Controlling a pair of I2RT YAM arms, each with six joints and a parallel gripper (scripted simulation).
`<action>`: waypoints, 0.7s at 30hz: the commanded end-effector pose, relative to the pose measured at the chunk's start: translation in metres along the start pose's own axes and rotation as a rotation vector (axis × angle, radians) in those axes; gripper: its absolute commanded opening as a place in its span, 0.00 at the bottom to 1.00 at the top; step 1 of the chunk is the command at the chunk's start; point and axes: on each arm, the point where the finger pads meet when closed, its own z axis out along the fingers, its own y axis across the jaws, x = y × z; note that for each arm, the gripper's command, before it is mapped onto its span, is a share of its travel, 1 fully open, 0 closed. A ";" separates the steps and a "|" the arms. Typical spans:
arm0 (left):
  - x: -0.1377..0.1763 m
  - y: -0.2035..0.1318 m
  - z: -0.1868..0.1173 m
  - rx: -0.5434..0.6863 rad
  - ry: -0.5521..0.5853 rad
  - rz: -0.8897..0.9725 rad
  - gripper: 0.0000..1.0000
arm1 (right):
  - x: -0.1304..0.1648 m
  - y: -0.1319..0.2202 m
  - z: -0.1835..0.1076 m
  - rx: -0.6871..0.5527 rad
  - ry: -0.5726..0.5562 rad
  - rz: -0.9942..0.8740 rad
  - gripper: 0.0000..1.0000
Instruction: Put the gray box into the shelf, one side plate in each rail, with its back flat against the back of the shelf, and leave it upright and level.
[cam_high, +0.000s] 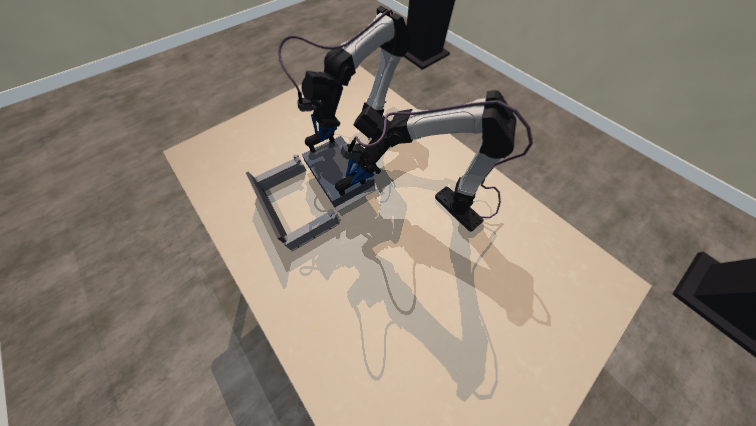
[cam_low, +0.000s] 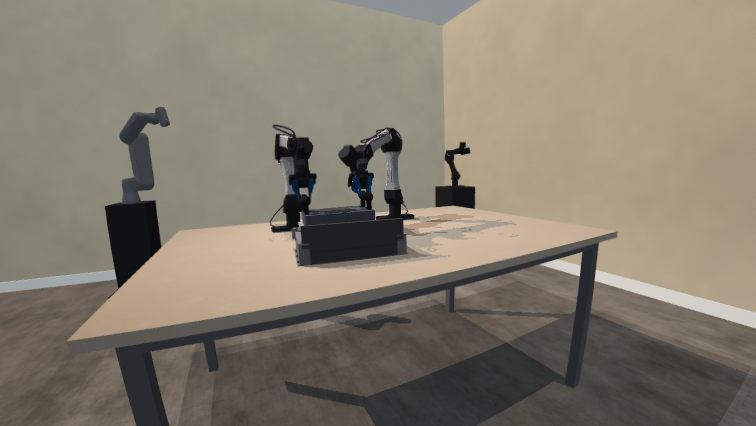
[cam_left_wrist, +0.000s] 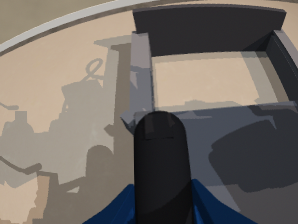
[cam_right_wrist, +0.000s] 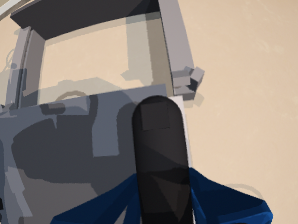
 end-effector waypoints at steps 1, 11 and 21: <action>-0.041 -0.005 0.001 -0.003 -0.114 -0.050 0.29 | -0.047 -0.001 -0.012 0.000 -0.152 -0.022 0.30; -0.050 -0.006 0.015 -0.003 -0.114 -0.048 0.29 | -0.061 -0.002 -0.003 0.006 -0.154 -0.025 0.30; -0.059 -0.006 0.026 -0.004 -0.117 -0.046 0.29 | -0.073 -0.003 0.003 0.008 -0.157 -0.025 0.30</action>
